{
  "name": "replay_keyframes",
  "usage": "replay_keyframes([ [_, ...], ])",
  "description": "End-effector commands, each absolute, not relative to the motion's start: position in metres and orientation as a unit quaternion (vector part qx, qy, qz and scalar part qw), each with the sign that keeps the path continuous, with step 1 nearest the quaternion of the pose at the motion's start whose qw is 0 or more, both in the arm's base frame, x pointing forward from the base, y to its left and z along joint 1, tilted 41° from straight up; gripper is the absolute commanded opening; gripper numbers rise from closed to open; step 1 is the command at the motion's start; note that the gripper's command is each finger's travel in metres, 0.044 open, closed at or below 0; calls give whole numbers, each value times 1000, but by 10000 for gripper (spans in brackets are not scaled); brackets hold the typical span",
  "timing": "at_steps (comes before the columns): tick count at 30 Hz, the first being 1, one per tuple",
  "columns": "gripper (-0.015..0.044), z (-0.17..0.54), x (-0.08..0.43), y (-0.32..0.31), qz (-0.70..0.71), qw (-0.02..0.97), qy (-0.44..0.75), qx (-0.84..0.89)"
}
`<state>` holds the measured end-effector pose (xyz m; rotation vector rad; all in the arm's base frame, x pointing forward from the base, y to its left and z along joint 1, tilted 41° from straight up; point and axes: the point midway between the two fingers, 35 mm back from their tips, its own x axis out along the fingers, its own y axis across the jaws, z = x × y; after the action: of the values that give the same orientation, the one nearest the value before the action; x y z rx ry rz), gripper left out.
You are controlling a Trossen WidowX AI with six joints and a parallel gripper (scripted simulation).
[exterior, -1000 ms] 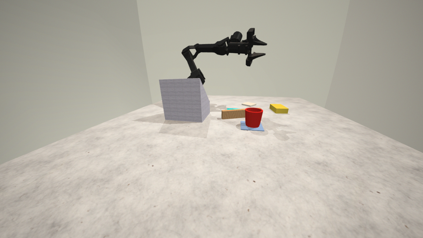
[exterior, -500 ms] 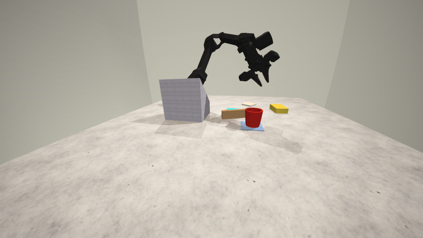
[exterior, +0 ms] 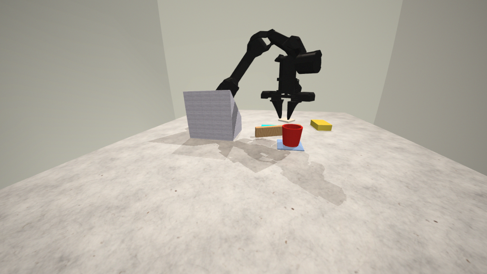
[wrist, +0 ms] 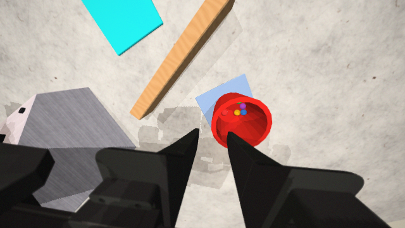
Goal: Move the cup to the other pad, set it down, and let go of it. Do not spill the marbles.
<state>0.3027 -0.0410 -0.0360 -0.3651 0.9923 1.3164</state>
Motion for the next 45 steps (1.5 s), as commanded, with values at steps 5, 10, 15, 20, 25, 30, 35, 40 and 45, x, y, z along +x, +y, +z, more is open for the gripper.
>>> replay_keyframes([
  [5, 148, -38, 305, -40, 589, 665, 430, -162],
  [10, 148, -45, 305, -35, 588, 666, 430, -162],
  [15, 148, -51, 305, -30, 588, 666, 429, -162],
  [20, 148, -57, 305, -25, 588, 666, 429, -162],
  [25, 148, -64, 304, -20, 589, 666, 429, -162],
  [30, 148, -70, 304, -15, 589, 666, 429, -162],
  [35, 148, -76, 302, -10, 589, 666, 429, -161],
  [40, 148, -82, 301, -4, 589, 666, 429, -161],
  [45, 148, -85, 301, -2, 589, 666, 429, -161],
])
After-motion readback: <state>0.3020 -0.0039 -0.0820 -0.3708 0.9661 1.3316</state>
